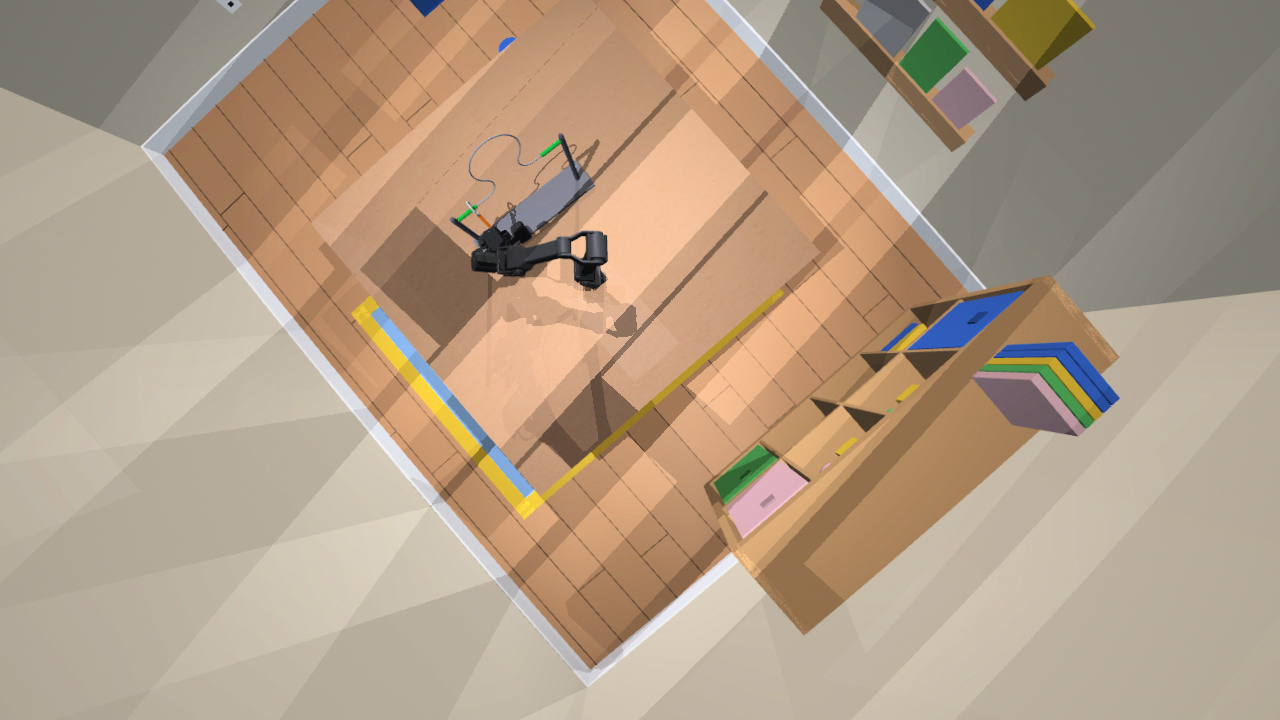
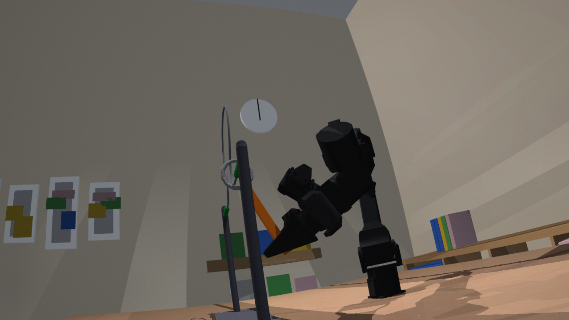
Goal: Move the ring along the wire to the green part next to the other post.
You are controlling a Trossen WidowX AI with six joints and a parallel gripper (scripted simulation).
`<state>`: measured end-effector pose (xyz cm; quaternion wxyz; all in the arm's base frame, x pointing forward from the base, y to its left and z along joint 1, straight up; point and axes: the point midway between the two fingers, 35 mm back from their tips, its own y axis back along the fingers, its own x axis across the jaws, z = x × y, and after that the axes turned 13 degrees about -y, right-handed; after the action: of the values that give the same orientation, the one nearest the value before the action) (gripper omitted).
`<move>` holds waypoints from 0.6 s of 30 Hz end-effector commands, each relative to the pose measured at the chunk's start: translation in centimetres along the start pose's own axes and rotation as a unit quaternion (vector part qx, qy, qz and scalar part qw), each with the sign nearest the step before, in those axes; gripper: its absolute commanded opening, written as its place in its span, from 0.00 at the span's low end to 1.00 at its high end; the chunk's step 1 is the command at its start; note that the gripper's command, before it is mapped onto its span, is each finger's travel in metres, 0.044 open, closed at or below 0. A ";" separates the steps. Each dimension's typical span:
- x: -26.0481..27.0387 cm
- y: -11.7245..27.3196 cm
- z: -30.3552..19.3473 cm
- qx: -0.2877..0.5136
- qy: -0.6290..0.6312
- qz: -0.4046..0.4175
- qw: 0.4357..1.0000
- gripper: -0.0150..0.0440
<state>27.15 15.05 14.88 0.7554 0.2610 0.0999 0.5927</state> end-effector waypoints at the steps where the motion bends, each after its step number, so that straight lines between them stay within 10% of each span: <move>1: 0.3 0.1 0.1 -0.002 -0.003 0.000 1.000 0.00; 18: 0.1 -0.7 -1.1 -0.002 -0.003 0.000 1.000 0.00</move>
<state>27.28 15.43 13.81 0.7548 0.2609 0.0968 0.5941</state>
